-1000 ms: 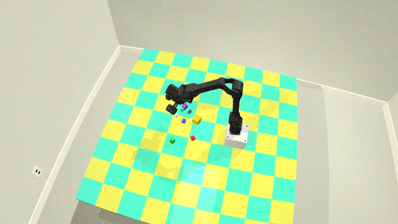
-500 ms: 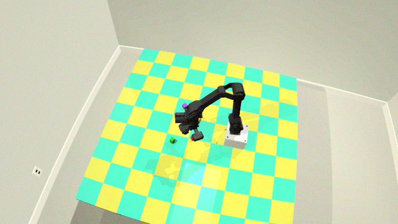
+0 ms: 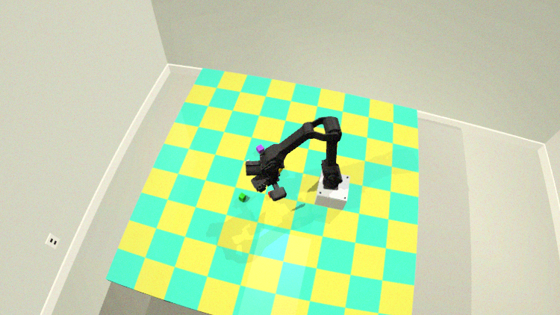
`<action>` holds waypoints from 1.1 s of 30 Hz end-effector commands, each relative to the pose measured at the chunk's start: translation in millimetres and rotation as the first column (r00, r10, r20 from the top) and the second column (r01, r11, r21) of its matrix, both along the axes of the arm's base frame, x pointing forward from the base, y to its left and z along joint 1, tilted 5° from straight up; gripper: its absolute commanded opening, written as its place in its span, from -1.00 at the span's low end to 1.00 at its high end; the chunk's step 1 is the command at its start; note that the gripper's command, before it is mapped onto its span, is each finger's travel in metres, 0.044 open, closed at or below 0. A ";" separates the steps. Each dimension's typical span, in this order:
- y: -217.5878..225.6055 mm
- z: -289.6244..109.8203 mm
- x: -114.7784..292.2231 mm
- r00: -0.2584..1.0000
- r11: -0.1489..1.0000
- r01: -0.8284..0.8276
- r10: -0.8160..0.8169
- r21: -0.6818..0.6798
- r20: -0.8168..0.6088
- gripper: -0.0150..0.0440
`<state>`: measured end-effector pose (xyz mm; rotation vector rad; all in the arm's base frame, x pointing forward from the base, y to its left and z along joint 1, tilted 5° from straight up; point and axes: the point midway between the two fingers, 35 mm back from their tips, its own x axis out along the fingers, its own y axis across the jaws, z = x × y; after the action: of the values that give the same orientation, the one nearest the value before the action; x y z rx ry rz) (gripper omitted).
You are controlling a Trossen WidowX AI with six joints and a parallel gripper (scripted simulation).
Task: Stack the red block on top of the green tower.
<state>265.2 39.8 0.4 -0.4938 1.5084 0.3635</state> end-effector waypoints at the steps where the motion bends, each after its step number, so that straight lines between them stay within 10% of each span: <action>1: -2.4 -23.7 -7.4 0.999 1.000 -0.003 0.003 -0.002 -0.033 1.00; 33: -5.3 -57.1 -6.2 0.999 1.000 -0.003 0.003 -0.002 -0.033 1.00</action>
<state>263.4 35.0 -51.0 -0.4945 1.5256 0.3664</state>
